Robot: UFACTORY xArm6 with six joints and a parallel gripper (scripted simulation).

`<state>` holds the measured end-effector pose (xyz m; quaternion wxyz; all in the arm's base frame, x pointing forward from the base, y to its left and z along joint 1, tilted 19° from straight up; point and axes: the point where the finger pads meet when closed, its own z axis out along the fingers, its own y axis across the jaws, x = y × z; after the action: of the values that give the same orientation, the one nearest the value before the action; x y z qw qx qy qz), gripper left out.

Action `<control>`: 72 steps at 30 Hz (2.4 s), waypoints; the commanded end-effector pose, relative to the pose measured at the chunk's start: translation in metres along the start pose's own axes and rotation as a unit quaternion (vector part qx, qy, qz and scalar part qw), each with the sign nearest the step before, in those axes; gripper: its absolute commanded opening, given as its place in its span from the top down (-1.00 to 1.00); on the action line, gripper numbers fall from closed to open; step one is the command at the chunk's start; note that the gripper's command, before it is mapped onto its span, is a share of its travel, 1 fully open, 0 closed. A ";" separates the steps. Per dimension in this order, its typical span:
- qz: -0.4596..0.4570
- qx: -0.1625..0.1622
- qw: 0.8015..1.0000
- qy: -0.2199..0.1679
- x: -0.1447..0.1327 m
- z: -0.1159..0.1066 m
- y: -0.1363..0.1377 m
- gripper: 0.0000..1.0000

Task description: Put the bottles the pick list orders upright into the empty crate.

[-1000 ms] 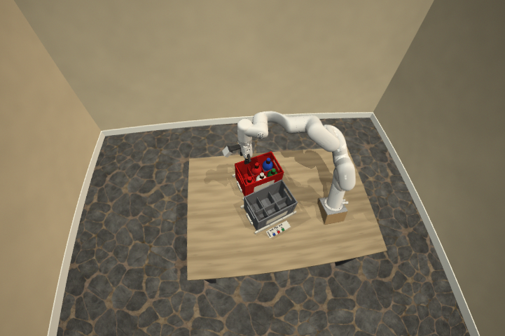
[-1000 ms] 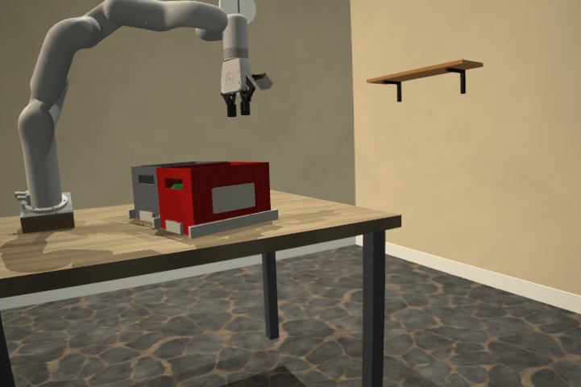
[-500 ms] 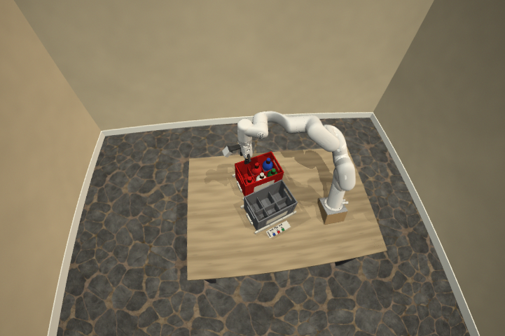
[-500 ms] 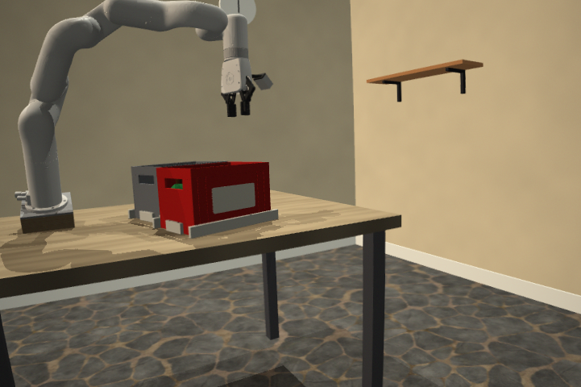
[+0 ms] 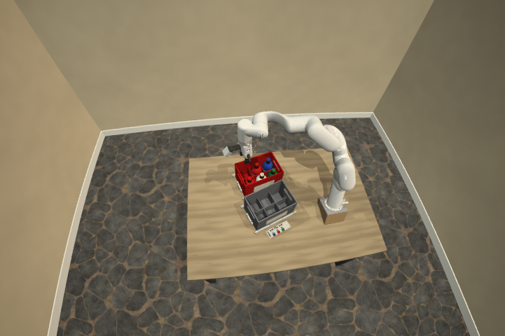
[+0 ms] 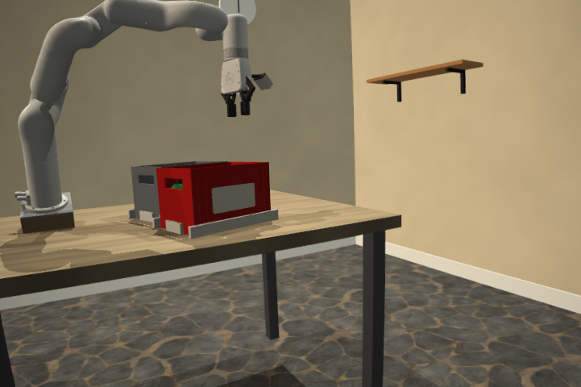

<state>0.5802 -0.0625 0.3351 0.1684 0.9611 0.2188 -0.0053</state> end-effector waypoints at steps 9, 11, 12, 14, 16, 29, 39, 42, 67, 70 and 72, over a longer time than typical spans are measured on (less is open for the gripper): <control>0.084 -0.001 0.996 0.002 -0.021 0.009 0.005 -0.29; 0.115 -0.001 0.993 0.002 -0.030 0.013 0.007 -0.29; 0.115 -0.001 0.993 0.002 -0.030 0.013 0.007 -0.29; 0.133 -0.001 0.991 0.002 -0.035 0.016 0.008 -0.29; 0.166 -0.001 0.986 0.002 -0.043 0.020 0.010 -0.29; 0.332 0.001 0.943 0.000 -0.096 0.047 0.021 -0.29; 0.383 -0.001 0.924 0.002 -0.135 0.067 0.029 -0.29; 0.383 -0.001 0.924 0.002 -0.148 0.074 0.032 -0.29; 0.383 -0.001 0.924 0.002 -0.186 0.093 0.040 -0.29; 0.383 -0.001 0.924 0.002 -0.186 0.097 0.040 -0.29; 0.383 -0.001 0.924 0.002 -0.186 0.099 0.040 -0.29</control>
<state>0.4340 -0.2051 0.2720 0.1576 0.9717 -0.1657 0.0599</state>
